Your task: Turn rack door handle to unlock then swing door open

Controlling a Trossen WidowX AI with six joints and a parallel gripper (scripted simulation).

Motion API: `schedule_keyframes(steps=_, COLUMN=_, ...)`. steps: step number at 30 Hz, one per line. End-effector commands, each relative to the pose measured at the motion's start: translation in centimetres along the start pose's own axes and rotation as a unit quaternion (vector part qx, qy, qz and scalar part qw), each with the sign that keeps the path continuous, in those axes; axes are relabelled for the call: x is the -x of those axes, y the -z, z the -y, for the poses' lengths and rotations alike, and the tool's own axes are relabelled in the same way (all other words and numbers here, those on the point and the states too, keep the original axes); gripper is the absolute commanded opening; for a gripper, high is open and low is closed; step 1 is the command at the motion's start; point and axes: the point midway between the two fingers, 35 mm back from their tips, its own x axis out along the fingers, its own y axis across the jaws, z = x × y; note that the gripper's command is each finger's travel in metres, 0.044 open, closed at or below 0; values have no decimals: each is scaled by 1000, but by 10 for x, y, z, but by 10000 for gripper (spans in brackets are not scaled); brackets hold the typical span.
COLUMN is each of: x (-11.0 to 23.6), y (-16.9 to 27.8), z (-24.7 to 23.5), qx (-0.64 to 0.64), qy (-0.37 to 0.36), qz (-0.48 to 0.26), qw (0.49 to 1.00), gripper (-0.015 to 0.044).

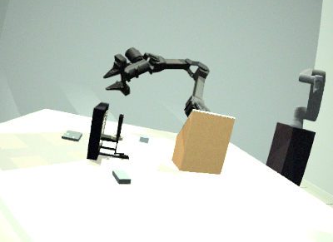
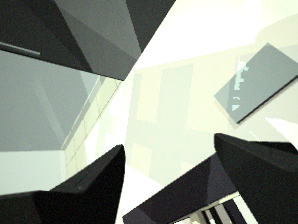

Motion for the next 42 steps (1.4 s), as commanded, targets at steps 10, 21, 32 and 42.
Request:
schedule_keyframes(steps=10, x=-30, y=58, z=-20, qx=35, qy=74, qz=-145, qw=986, gripper=284)
schedule_keyframes(steps=21, x=-41, y=102, z=-31, qx=88, qy=145, qz=-236, qw=957, gripper=284)
schedule_keyframes(steps=32, x=-43, y=139, z=-39, qx=159, qy=221, qz=-301, qw=914, gripper=284)
schedule_keyframes(steps=42, x=-40, y=166, z=-45, qx=236, qy=291, qz=-335, qw=865, gripper=284)
